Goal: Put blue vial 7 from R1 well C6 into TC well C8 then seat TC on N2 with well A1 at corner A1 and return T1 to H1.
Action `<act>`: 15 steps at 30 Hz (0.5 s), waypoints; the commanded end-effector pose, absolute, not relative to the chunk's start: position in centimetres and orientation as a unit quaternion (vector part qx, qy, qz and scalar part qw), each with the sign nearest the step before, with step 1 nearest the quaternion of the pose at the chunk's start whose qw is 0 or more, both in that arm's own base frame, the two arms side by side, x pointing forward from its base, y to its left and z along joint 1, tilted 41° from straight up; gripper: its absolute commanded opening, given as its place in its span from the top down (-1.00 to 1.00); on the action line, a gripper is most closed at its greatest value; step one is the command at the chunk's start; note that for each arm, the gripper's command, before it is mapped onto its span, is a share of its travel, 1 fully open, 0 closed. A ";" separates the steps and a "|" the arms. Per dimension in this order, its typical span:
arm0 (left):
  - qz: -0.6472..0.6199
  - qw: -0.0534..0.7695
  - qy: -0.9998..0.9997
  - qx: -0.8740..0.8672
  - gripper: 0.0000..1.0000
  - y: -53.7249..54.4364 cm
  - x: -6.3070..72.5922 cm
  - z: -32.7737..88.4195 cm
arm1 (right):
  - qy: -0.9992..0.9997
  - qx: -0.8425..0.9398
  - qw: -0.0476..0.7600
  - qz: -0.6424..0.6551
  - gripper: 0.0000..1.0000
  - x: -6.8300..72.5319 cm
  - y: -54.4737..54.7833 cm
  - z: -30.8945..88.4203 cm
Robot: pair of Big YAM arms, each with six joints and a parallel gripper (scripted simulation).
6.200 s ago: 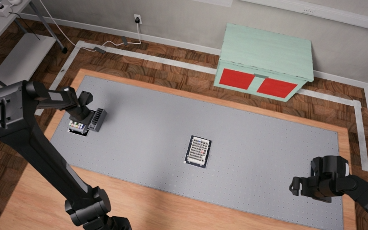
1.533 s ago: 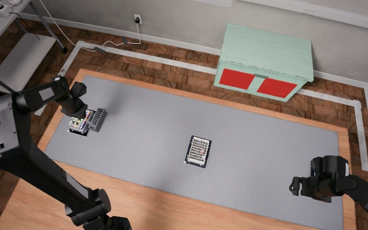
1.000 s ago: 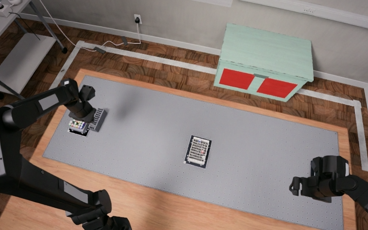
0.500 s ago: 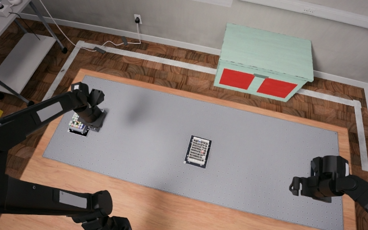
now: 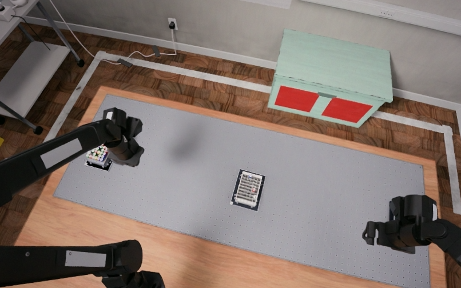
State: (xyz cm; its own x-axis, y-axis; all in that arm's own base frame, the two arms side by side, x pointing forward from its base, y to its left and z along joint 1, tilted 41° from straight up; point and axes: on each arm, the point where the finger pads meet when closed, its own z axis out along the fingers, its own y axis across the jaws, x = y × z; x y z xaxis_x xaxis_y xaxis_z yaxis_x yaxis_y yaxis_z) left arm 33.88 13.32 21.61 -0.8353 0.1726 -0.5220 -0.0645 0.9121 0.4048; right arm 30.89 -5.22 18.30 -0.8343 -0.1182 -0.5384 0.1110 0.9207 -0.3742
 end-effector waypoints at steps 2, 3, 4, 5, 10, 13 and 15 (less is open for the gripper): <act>0.203 0.289 0.935 0.019 0.52 11.8 33.3 21.5 | 0.933 0.002 0.300 -0.197 -1.00 31.4 -5.1 19.3; 0.203 0.289 0.935 0.019 0.52 11.5 33.2 21.3 | 0.933 0.002 0.300 -0.197 -1.00 31.4 -5.1 19.3; 0.203 0.289 0.935 0.019 0.52 11.1 33.1 21.2 | 0.933 0.002 0.300 -0.197 -1.00 31.4 -5.1 19.3; 0.203 0.289 0.935 0.019 0.52 10.8 33.0 21.0 | 0.933 0.002 0.300 -0.197 -1.00 31.4 -5.1 19.3; 0.202 0.289 0.936 0.019 0.52 9.0 32.5 20.3 | 0.933 0.002 0.300 -0.197 -1.00 31.4 -5.1 19.3; 0.202 0.289 0.936 0.019 0.52 7.9 32.2 19.9 | 0.933 0.002 0.300 -0.197 -1.00 31.4 -5.1 19.3; 0.202 0.289 0.936 0.019 0.52 7.2 32.1 19.6 | 0.933 0.002 0.300 -0.197 -1.00 31.4 -5.1 19.3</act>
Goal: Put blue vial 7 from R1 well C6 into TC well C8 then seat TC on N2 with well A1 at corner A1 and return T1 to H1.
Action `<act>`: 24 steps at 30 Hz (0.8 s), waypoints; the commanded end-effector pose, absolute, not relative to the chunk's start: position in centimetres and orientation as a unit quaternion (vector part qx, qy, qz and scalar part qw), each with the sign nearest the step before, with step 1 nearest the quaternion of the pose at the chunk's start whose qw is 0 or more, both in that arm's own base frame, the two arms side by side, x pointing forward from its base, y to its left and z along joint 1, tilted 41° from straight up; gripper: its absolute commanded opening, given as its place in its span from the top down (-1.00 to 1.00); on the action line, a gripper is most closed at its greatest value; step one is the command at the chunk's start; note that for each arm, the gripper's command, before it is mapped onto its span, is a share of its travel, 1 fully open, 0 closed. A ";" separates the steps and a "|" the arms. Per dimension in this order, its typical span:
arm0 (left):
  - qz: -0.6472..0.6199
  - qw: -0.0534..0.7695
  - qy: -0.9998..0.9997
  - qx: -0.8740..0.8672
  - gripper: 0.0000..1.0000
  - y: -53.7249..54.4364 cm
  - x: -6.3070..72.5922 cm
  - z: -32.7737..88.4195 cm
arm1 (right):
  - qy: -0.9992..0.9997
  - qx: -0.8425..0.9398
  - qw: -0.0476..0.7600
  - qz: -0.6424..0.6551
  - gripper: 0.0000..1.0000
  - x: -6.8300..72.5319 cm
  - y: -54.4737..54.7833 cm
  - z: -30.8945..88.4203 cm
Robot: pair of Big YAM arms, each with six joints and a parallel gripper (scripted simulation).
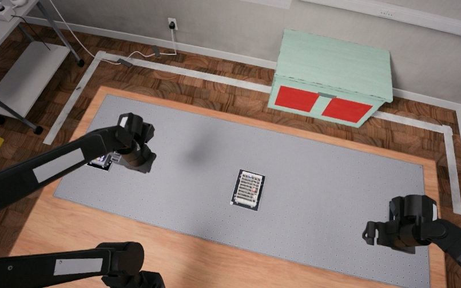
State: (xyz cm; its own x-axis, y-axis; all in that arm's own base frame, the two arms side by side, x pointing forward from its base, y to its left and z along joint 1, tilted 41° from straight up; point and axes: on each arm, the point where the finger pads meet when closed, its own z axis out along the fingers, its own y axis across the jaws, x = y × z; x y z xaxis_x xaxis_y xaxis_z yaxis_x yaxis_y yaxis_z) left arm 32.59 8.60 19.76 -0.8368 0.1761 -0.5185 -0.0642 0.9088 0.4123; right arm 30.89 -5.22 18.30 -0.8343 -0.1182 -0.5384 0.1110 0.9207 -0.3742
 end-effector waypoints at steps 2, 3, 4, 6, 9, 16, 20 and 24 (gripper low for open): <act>0.202 0.289 0.936 0.019 0.52 7.2 32.1 19.6 | 0.933 0.002 0.300 -0.197 -1.00 31.4 -5.1 19.3; 0.202 0.283 0.937 0.020 0.52 6.9 32.0 19.1 | 0.933 0.002 0.300 -0.197 -1.00 31.4 -5.1 19.3; 0.202 0.287 0.936 0.020 0.52 6.5 31.9 19.2 | 0.933 0.002 0.300 -0.197 -1.00 31.4 -5.1 19.3; 0.202 0.289 0.936 0.019 0.52 5.8 31.7 19.0 | 0.933 0.002 0.300 -0.197 -1.00 31.4 -5.1 19.3; 0.202 0.289 0.936 0.019 0.52 4.7 31.4 18.6 | 0.933 0.002 0.300 -0.197 -1.00 31.4 -5.1 19.3; 0.202 0.288 0.936 0.019 0.52 3.4 31.5 18.4 | 0.933 0.002 0.300 -0.197 -1.00 31.4 -5.1 19.3; 0.203 0.295 0.934 0.017 0.52 3.7 31.9 18.9 | 0.933 0.002 0.300 -0.197 -1.00 31.4 -5.1 19.3; 0.203 0.295 0.934 0.017 0.52 3.7 31.9 18.9 | 0.933 0.002 0.300 -0.197 -1.00 31.4 -5.1 19.3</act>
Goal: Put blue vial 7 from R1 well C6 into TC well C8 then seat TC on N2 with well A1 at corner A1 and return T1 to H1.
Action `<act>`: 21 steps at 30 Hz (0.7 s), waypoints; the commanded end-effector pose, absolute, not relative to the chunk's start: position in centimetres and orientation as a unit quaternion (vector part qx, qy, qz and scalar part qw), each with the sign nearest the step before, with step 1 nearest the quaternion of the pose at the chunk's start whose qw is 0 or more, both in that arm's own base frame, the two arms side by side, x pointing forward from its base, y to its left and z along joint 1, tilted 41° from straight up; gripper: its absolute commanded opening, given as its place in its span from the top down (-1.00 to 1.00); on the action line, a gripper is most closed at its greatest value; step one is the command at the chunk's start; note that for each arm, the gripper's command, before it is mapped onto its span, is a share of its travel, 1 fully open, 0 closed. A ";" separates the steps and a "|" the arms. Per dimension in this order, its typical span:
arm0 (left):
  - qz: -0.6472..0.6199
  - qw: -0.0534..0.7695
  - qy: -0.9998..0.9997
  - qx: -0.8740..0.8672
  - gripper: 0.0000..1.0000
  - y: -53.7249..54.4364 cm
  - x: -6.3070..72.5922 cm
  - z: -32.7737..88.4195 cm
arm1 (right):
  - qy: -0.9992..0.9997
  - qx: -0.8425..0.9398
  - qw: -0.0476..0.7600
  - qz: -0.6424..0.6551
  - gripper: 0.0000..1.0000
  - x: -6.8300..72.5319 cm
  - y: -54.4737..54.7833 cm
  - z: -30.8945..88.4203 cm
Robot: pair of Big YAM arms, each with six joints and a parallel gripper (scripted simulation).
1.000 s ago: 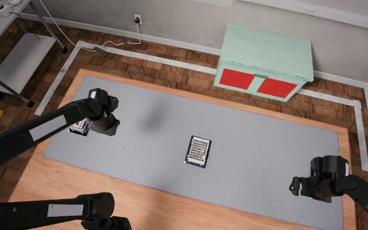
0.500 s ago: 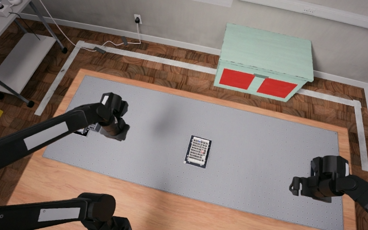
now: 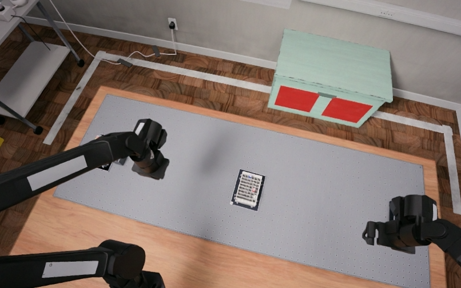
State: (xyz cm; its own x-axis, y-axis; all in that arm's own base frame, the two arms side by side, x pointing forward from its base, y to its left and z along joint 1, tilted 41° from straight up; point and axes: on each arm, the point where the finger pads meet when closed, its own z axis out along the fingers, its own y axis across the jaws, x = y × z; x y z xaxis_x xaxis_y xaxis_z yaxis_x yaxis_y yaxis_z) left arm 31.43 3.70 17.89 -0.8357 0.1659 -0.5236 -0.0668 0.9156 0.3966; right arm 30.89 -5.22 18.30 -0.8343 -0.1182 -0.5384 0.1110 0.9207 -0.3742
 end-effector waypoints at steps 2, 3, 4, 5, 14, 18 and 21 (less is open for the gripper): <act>0.203 0.295 0.934 0.017 0.52 3.7 31.9 18.9 | 0.933 0.002 0.300 -0.197 -1.00 31.4 -5.1 19.3; 0.203 0.295 0.934 0.017 0.52 3.7 31.9 18.9 | 0.933 0.002 0.300 -0.197 -1.00 31.4 -5.1 19.3; 0.203 0.295 0.934 0.017 0.52 3.7 31.9 18.9 | 0.936 0.013 0.295 -0.192 -1.00 31.6 -4.5 18.0; 0.203 0.295 0.934 0.017 0.52 3.7 31.9 18.9 | 0.936 0.015 0.296 -0.191 -1.00 31.7 -4.2 17.8; 0.203 0.295 0.934 0.017 0.52 3.7 31.9 18.9 | 0.933 0.017 0.307 -0.189 -1.00 33.8 -2.0 17.7; 0.203 0.295 0.934 0.017 0.52 3.7 31.9 18.9 | 0.931 0.019 0.312 -0.187 -1.00 35.0 -0.6 17.5; 0.203 0.295 0.934 0.017 0.52 3.7 31.9 18.9 | 0.932 0.019 0.312 -0.186 -1.00 35.5 0.3 16.9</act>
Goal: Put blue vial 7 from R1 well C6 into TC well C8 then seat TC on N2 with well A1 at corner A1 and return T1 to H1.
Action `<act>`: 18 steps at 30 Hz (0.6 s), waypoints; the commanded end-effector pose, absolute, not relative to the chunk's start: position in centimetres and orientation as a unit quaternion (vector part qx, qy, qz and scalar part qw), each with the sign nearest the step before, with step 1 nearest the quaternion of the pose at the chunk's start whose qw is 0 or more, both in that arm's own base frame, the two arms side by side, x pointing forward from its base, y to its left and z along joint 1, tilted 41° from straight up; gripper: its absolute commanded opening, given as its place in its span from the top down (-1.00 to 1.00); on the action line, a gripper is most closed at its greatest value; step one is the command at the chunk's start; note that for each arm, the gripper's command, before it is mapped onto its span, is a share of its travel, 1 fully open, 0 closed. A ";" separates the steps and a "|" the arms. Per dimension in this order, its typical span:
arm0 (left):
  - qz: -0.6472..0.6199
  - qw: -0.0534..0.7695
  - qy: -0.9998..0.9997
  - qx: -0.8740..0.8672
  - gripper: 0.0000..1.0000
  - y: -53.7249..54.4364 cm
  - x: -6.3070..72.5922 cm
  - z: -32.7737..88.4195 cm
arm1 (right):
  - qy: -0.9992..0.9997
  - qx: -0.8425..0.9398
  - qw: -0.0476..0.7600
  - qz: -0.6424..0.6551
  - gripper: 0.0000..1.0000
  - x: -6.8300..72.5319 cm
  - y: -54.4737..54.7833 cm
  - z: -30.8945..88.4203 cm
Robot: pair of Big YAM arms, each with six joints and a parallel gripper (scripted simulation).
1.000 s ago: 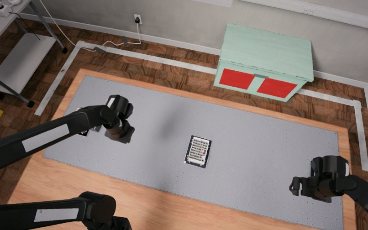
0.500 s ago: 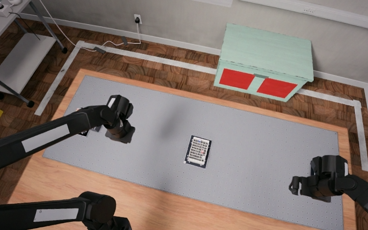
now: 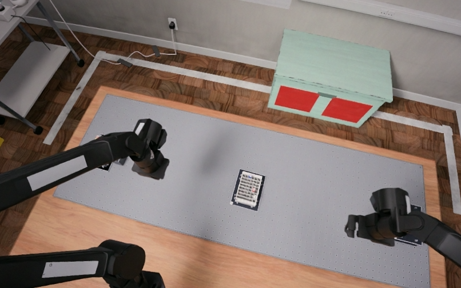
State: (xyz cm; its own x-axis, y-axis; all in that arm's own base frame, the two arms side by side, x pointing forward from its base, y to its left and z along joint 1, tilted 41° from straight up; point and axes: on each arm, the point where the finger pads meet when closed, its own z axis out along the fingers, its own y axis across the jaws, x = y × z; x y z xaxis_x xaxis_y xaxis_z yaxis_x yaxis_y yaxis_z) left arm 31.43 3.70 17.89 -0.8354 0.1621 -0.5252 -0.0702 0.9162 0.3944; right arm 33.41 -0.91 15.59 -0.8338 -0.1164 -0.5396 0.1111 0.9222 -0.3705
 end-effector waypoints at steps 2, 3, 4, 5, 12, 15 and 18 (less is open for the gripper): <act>0.203 0.295 0.934 0.017 0.52 3.7 31.9 18.9 | 0.932 0.018 0.311 -0.186 -1.00 35.9 0.9 16.4; 0.203 0.295 0.934 0.017 0.52 3.7 31.9 18.9 | 0.932 0.018 0.311 -0.186 -1.00 36.1 1.3 16.2; 0.203 0.295 0.934 0.017 0.52 3.7 31.9 18.9 | 0.932 0.018 0.311 -0.186 -1.00 36.3 1.6 16.0; 0.203 0.295 0.934 0.017 0.52 3.7 31.9 18.9 | 0.932 0.018 0.311 -0.186 -1.00 36.5 1.9 15.8; 0.203 0.295 0.934 0.017 0.52 3.7 31.9 18.9 | 0.932 0.018 0.310 -0.185 -1.00 37.5 3.5 14.8; 0.203 0.295 0.934 0.017 0.52 3.7 31.9 18.9 | 0.933 0.018 0.310 -0.185 -1.00 38.1 4.4 14.1; 0.203 0.295 0.934 0.017 0.52 3.7 31.9 18.9 | 0.933 0.018 0.309 -0.185 -1.00 38.6 5.3 13.5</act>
State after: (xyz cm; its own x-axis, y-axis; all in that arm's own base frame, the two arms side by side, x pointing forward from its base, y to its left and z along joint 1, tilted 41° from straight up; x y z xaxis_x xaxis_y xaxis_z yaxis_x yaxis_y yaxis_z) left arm 31.43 3.70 17.89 -0.8354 0.1620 -0.5252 -0.0703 0.9162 0.3944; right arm 36.67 3.88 12.76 -0.8319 -0.1127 -0.5433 0.1143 0.9233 -0.3666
